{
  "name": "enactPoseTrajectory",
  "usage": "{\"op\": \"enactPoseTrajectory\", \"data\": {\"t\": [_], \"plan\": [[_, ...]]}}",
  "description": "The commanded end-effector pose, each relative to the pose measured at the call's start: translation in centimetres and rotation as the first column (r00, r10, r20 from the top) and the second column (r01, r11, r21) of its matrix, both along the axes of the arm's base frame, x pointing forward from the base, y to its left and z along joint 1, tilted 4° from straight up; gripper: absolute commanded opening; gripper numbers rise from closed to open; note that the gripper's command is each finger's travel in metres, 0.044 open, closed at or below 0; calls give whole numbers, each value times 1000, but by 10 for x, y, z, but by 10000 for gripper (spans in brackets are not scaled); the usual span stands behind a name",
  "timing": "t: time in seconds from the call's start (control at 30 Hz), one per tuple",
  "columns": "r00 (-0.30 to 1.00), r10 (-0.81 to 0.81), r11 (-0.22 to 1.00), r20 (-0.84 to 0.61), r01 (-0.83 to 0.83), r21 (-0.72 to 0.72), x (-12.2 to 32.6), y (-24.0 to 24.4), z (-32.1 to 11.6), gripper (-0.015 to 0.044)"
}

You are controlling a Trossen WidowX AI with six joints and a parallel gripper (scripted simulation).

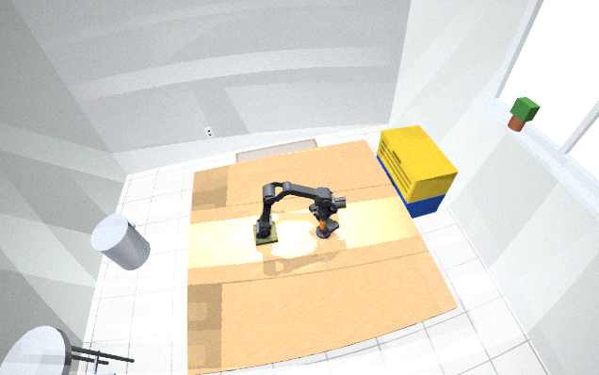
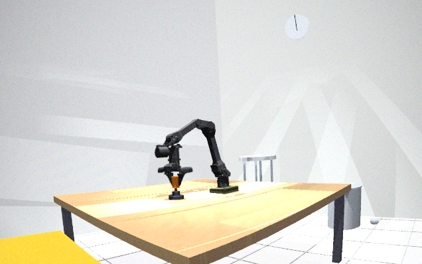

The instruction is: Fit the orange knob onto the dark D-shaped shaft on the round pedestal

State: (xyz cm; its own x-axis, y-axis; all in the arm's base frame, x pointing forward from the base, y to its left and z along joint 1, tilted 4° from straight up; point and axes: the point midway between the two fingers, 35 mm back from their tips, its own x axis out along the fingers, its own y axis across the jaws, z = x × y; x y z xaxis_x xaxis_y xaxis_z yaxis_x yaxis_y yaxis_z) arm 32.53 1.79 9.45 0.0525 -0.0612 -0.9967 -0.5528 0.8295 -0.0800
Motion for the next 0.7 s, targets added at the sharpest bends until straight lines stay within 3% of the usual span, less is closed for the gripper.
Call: {"op": "enactPoseTrajectory", "data": {"t": [0.0,0.67], "plan": [[1000,7,1000,9,-7,3,5,1,1,0],[1000,7,1000,9,-7,3,3,1,3,0]]}}
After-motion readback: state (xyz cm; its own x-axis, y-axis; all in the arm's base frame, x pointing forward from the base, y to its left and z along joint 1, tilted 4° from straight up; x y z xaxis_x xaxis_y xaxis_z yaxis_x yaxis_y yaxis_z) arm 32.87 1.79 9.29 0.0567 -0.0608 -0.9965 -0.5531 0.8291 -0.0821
